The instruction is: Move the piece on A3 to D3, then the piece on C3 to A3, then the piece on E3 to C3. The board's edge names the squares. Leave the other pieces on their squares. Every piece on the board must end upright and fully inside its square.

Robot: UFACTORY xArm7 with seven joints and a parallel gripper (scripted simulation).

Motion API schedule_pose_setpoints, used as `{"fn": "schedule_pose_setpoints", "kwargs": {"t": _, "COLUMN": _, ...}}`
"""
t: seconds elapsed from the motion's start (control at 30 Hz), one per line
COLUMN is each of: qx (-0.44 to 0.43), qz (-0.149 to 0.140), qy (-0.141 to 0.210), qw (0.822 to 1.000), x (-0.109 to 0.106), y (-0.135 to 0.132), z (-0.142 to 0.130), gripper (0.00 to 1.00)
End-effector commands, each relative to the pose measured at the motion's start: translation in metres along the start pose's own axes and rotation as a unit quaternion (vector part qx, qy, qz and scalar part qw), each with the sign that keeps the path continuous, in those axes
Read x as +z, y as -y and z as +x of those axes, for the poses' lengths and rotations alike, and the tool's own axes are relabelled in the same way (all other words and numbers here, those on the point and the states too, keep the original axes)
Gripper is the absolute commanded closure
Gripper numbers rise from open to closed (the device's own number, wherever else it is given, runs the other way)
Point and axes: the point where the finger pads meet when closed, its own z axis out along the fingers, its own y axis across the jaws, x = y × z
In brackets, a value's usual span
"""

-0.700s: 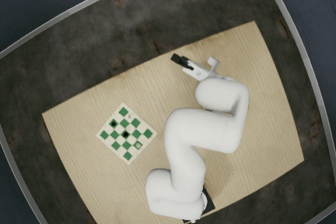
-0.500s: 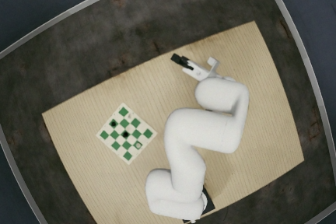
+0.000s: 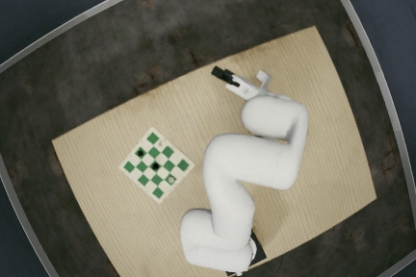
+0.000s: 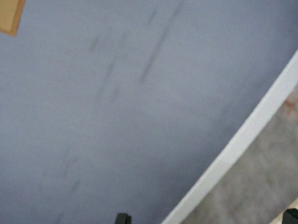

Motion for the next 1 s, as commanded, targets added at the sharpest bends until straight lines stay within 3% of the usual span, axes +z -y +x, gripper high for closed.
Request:
{"fn": "schedule_pose_setpoints", "kwargs": {"t": 0.0, "qx": -0.026, "qz": 0.003, "qy": 0.016, "qw": 1.000, "x": 0.004, "y": 0.002, "z": -0.002, "gripper": 0.00}}
{"fn": "schedule_pose_setpoints", "kwargs": {"t": 0.1, "qx": -0.092, "qz": 0.013, "qy": 0.059, "qw": 0.994, "x": 0.013, "y": 0.004, "z": -0.014, "gripper": 0.00}}
{"fn": "schedule_pose_setpoints", "kwargs": {"t": 0.2, "qx": -0.125, "qz": 0.019, "qy": 0.080, "qw": 0.989, "x": 0.017, "y": 0.005, "z": -0.020, "gripper": 0.00}}
{"fn": "schedule_pose_setpoints", "kwargs": {"t": 0.3, "qx": -0.202, "qz": 0.037, "qy": 0.130, "qw": 0.970, "x": 0.025, "y": 0.006, "z": -0.034, "gripper": 0.00}}
{"fn": "schedule_pose_setpoints", "kwargs": {"t": 0.4, "qx": -0.202, "qz": 0.037, "qy": 0.130, "qw": 0.970, "x": 0.025, "y": 0.006, "z": -0.034, "gripper": 0.00}}
{"fn": "schedule_pose_setpoints", "kwargs": {"t": 0.43, "qx": -0.246, "qz": 0.049, "qy": 0.158, "qw": 0.955, "x": 0.029, "y": 0.006, "z": -0.042, "gripper": 0.00}}
{"fn": "schedule_pose_setpoints", "kwargs": {"t": 0.47, "qx": -0.246, "qz": 0.049, "qy": 0.158, "qw": 0.955, "x": 0.029, "y": 0.006, "z": -0.042, "gripper": 0.00}}
{"fn": "schedule_pose_setpoints", "kwargs": {"t": 0.5, "qx": -0.292, "qz": 0.064, "qy": 0.187, "qw": 0.936, "x": 0.032, "y": 0.006, "z": -0.050, "gripper": 0.00}}
{"fn": "schedule_pose_setpoints", "kwargs": {"t": 0.57, "qx": -0.292, "qz": 0.064, "qy": 0.187, "qw": 0.936, "x": 0.032, "y": 0.006, "z": -0.050, "gripper": 0.00}}
{"fn": "schedule_pose_setpoints", "kwargs": {"t": 0.6, "qx": -0.339, "qz": 0.082, "qy": 0.217, "qw": 0.912, "x": 0.034, "y": 0.006, "z": -0.059, "gripper": 0.00}}
{"fn": "schedule_pose_setpoints", "kwargs": {"t": 0.67, "qx": -0.339, "qz": 0.082, "qy": 0.217, "qw": 0.912, "x": 0.034, "y": 0.006, "z": -0.059, "gripper": 0.00}}
{"fn": "schedule_pose_setpoints", "kwargs": {"t": 0.7, "qx": -0.386, "qz": 0.102, "qy": 0.247, "qw": 0.883, "x": 0.036, "y": 0.004, "z": -0.068, "gripper": 0.00}}
{"fn": "schedule_pose_setpoints", "kwargs": {"t": 0.77, "qx": -0.386, "qz": 0.102, "qy": 0.247, "qw": 0.883, "x": 0.036, "y": 0.004, "z": -0.068, "gripper": 0.00}}
{"fn": "schedule_pose_setpoints", "kwargs": {"t": 0.8, "qx": -0.432, "qz": 0.125, "qy": 0.276, "qw": 0.850, "x": 0.037, "y": 0.003, "z": -0.076, "gripper": 0.00}}
{"fn": "schedule_pose_setpoints", "kwargs": {"t": 0.87, "qx": -0.432, "qz": 0.125, "qy": 0.276, "qw": 0.850, "x": 0.037, "y": 0.003, "z": -0.076, "gripper": 0.00}}
{"fn": "schedule_pose_setpoints", "kwargs": {"t": 0.9, "qx": -0.475, "qz": 0.150, "qy": 0.303, "qw": 0.812, "x": 0.037, "y": 0.001, "z": -0.084, "gripper": 0.00}}
{"fn": "schedule_pose_setpoints", "kwargs": {"t": 0.97, "qx": -0.475, "qz": 0.150, "qy": 0.303, "qw": 0.812, "x": 0.037, "y": 0.001, "z": -0.084, "gripper": 0.00}}
